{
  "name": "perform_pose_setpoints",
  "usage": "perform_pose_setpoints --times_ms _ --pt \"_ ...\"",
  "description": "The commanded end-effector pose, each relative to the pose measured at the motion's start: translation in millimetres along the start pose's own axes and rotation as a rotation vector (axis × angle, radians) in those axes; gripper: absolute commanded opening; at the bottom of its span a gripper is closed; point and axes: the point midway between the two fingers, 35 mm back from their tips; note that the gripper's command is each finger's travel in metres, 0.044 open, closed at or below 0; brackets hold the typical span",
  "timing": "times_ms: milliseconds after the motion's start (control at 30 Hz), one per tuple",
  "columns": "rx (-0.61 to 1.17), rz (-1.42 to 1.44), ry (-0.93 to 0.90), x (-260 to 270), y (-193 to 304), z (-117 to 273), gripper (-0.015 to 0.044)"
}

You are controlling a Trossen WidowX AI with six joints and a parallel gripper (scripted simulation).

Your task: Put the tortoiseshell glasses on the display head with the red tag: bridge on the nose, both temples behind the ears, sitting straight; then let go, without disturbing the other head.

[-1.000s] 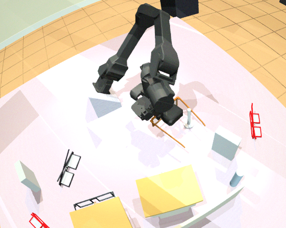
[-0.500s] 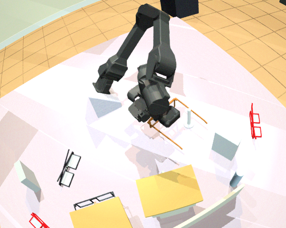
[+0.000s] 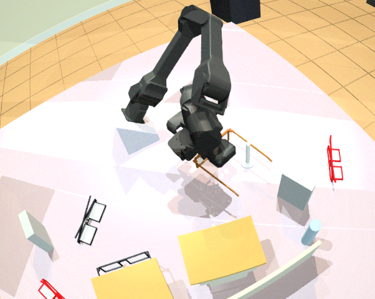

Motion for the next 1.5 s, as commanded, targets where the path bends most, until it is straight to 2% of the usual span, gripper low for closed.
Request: perform_pose_setpoints --times_ms 0,433,833,933,1467 --pt "-0.004 -0.001 0.001 -0.3 -0.4 -0.2 0.0000" --pt "-0.005 -0.001 0.001 -1.4 6.5 2.2 0.0000" --pt "-0.007 -0.002 0.002 -2.2 10.5 56.2 0.0000" --pt "-0.009 -0.004 0.003 -2.6 11.4 59.6 0.0000" --pt "-0.261 -0.179 -0.008 -6.2 48.4 62.2 0.0000"
Point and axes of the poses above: the point midway between the two fingers, 35 mm back from their tips, its own z axis back along the fingers, its own x axis across the jaws, y = z × x, and after that the axes turned 12 degrees about -z, right-handed
